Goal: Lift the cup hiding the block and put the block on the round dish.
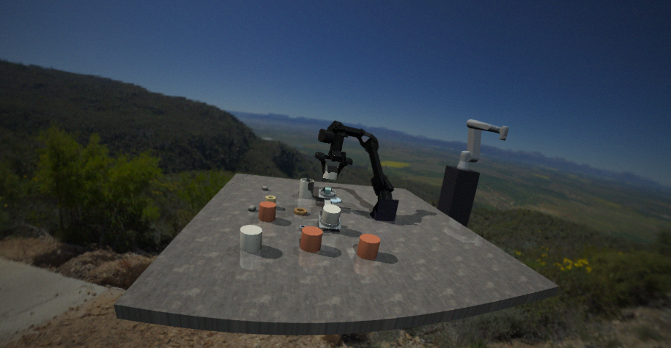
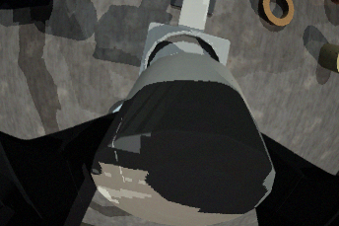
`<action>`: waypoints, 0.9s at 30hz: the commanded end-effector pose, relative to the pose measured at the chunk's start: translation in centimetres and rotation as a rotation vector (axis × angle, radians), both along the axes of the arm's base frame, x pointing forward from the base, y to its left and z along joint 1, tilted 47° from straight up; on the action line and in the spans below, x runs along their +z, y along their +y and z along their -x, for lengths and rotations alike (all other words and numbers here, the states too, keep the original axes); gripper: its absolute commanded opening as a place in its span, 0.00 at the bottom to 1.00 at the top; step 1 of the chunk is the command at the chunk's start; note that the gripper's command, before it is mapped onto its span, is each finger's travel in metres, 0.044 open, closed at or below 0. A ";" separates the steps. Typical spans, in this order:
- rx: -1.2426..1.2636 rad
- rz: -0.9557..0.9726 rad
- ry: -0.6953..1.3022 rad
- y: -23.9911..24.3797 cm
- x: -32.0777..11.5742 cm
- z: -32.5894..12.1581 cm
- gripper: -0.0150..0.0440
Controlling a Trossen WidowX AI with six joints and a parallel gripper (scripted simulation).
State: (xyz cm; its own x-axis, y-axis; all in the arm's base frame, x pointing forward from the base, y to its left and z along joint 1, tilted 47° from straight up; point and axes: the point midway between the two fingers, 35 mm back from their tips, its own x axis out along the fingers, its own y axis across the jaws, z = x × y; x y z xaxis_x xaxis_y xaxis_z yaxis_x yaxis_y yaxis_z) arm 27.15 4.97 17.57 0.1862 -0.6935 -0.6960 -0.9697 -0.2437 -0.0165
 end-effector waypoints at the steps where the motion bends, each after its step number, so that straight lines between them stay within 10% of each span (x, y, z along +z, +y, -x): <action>1: 0.002 0.000 0.000 0.0 0.0 0.0 0.25; 27: -0.035 -0.039 0.005 -6.1 1.8 1.2 0.25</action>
